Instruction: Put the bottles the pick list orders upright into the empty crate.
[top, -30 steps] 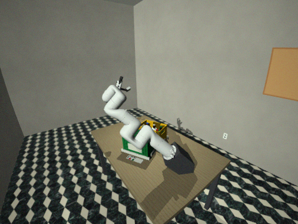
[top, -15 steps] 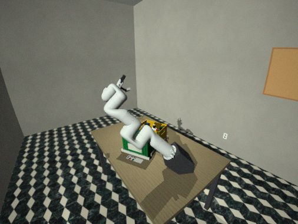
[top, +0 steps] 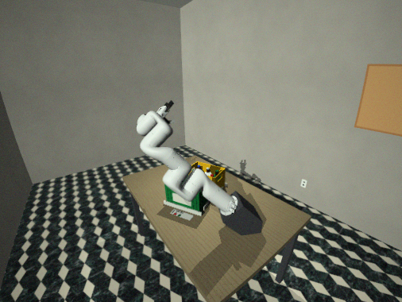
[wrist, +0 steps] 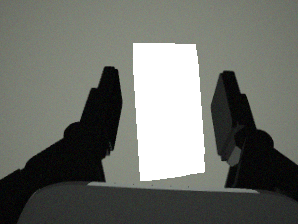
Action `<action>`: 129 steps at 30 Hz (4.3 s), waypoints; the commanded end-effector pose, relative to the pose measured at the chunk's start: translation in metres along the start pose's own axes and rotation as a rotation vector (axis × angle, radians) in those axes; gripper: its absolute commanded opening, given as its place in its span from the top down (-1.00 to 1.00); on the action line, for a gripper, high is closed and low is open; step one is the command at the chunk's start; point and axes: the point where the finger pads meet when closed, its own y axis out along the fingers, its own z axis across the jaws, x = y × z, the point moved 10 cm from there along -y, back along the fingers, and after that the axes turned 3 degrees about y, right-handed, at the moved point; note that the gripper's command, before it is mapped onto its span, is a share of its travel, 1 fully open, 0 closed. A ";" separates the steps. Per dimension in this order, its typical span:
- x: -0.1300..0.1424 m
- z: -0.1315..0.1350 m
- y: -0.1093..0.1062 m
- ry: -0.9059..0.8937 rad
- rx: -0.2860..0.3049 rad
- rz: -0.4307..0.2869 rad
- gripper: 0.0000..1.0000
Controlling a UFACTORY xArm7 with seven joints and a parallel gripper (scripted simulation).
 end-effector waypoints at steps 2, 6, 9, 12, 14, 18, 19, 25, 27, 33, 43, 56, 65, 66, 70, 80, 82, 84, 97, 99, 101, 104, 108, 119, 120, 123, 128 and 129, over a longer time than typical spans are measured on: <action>0.007 -0.017 -0.002 0.125 -0.052 0.062 -0.29; 0.008 -0.025 -0.004 0.180 -0.075 0.091 -0.29; 0.010 -0.033 -0.006 0.244 -0.103 0.125 -0.29; 0.011 -0.044 -0.010 0.326 -0.141 0.168 -0.29; 0.011 -0.048 -0.011 0.361 -0.157 0.186 -0.29; 0.012 -0.058 -0.016 0.441 -0.197 0.230 -0.29; 0.011 -0.062 -0.017 0.465 -0.209 0.242 -0.29; 0.012 -0.069 -0.021 0.527 -0.242 0.276 -0.29; 0.012 -0.076 -0.024 0.579 -0.271 0.305 -0.29; 0.011 -0.089 -0.032 0.687 -0.334 0.366 -0.29; 0.009 -0.104 -0.044 0.816 -0.418 0.441 -0.29; 0.005 -0.125 -0.063 0.981 -0.541 0.543 -0.29; 0.002 -0.140 -0.081 1.110 -0.657 0.630 -0.29; 0.002 -0.142 -0.084 1.132 -0.678 0.645 -0.29; 0.000 -0.145 -0.089 1.148 -0.694 0.657 -0.29; -0.003 -0.158 -0.109 1.261 -0.821 0.744 -0.29; -0.004 -0.162 -0.115 1.291 -0.859 0.769 -0.29; -0.005 -0.163 -0.118 1.291 -0.859 0.769 -0.29; -0.010 -0.179 -0.151 1.405 -1.037 0.878 -0.29; -0.010 -0.179 -0.151 1.405 -1.037 0.878 -0.29; -0.010 -0.182 -0.156 1.432 -1.092 0.909 -0.29; -0.011 -0.186 -0.167 1.450 -1.131 0.931 -0.29; -0.011 -0.186 -0.168 1.450 -1.131 0.931 -0.29; -0.012 -0.198 -0.198 1.514 -1.325 1.033 -0.29; -0.012 -0.199 -0.203 1.514 -1.325 1.033 -0.29; -0.013 -0.199 -0.204 1.514 -1.325 1.033 -0.29; -0.012 -0.204 -0.211 1.530 -1.420 1.078 -0.29; -0.012 -0.205 -0.216 1.531 -1.426 1.081 -0.29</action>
